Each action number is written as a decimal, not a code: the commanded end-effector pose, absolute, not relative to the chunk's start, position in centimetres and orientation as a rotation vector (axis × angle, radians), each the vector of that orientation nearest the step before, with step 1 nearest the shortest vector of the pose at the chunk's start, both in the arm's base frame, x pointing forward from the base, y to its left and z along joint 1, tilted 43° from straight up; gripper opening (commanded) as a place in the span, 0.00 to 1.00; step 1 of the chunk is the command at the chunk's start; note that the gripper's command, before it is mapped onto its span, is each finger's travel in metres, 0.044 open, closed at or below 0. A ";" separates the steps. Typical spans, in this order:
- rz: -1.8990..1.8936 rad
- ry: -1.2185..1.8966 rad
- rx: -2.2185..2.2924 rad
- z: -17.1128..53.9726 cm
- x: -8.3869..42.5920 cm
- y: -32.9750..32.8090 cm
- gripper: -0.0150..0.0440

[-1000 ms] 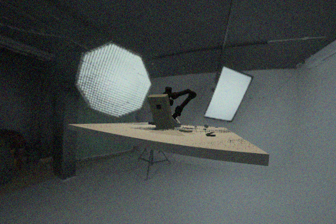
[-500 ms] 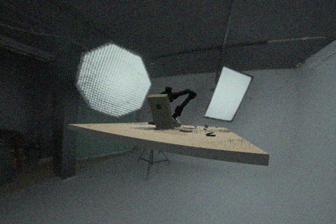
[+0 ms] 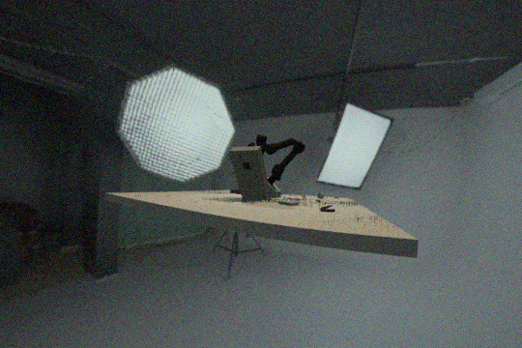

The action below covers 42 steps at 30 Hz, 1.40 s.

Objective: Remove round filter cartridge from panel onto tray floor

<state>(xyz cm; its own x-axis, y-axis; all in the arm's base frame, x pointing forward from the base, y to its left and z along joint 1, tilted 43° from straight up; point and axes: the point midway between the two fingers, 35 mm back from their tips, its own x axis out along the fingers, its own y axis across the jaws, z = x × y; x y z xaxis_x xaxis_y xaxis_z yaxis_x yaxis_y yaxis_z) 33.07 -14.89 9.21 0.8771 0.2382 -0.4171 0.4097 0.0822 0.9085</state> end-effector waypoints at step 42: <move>-0.251 0.541 1.876 8.9 33.7 -14.5 0.25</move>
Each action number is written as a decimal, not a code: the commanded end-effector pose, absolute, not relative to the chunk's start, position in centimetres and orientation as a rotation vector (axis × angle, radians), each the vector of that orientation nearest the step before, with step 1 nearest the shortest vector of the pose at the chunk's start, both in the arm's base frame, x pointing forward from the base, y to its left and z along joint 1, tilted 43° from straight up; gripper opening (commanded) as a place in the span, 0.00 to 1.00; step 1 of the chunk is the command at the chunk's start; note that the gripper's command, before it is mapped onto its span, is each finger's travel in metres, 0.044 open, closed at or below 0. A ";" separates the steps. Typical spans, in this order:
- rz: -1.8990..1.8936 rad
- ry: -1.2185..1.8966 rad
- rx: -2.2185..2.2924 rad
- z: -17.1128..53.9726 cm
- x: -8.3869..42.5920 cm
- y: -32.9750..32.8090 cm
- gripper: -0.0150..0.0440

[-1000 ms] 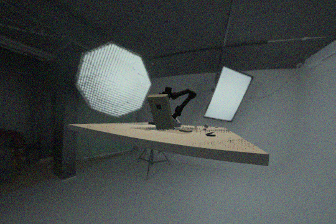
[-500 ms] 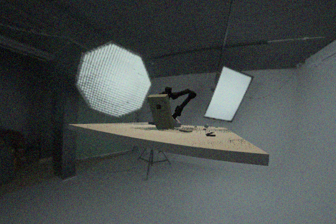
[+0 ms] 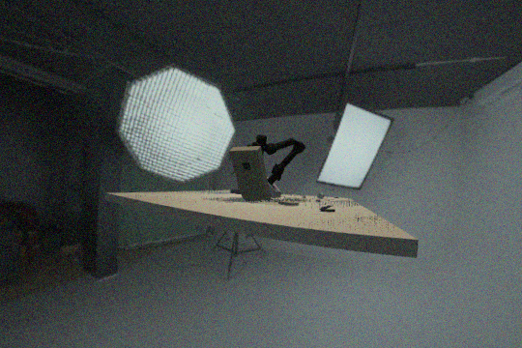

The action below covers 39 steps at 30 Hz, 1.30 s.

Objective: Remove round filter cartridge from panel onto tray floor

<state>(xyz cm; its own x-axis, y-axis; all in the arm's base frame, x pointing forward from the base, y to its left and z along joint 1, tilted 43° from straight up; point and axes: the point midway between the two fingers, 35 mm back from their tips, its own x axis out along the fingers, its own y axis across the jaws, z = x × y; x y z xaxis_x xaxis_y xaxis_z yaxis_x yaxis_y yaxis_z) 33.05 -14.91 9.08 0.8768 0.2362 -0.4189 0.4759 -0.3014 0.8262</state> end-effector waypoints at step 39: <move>-0.266 0.540 1.881 9.8 31.2 -15.7 0.25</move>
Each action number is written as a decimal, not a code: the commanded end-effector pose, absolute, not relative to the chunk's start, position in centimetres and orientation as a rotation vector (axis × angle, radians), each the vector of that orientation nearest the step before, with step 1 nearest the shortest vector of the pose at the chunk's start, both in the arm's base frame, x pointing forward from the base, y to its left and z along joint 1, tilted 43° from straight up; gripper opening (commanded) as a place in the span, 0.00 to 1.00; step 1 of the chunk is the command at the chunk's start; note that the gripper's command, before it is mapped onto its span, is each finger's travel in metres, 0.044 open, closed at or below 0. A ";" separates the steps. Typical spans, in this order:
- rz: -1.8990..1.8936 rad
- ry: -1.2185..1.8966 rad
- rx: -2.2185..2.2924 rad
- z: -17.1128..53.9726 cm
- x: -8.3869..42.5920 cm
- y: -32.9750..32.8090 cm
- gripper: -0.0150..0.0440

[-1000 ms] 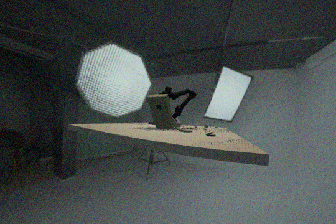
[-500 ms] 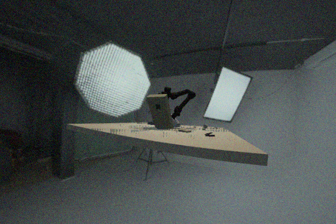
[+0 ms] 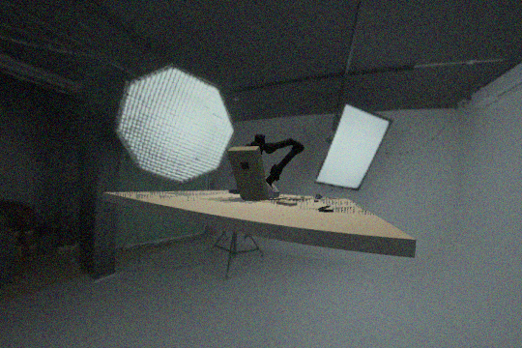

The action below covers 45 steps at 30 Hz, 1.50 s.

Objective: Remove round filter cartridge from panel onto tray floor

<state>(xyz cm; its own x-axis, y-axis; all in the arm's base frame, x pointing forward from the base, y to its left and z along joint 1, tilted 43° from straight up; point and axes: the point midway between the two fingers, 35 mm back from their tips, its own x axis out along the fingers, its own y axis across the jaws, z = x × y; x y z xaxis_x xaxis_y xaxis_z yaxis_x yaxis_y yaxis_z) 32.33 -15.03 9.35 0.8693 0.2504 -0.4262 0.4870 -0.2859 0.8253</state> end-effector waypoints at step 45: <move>-0.254 0.558 1.889 7.4 24.2 -11.8 0.34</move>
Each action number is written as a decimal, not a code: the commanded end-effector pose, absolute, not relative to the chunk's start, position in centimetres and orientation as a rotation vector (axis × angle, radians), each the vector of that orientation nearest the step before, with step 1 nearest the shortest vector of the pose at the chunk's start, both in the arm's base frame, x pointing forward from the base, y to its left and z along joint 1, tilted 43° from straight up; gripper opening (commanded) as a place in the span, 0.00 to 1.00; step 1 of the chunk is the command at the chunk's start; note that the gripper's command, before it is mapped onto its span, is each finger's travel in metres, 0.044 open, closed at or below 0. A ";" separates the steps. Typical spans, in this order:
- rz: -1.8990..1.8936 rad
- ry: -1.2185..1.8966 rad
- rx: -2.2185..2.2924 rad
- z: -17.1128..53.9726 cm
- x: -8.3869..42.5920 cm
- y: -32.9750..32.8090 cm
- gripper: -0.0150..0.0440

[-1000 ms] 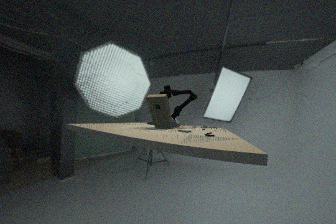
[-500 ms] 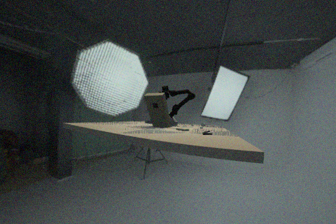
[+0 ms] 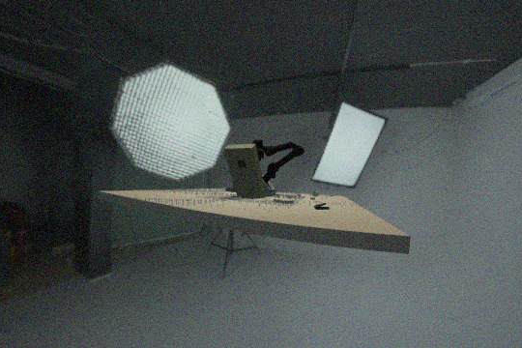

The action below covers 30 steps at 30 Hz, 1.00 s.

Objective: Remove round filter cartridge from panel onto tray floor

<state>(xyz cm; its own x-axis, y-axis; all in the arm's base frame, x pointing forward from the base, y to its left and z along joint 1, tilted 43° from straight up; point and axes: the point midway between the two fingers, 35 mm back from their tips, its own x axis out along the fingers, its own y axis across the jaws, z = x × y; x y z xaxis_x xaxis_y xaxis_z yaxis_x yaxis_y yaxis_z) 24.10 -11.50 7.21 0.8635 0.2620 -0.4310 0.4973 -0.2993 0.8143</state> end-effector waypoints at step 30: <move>-0.258 0.540 1.865 15.4 26.4 -19.6 0.67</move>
<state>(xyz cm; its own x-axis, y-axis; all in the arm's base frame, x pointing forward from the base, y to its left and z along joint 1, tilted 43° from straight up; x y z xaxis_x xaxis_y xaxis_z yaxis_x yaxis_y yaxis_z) 26.50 -17.85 13.50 0.8642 0.2499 -0.4368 0.4970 -0.2874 0.8188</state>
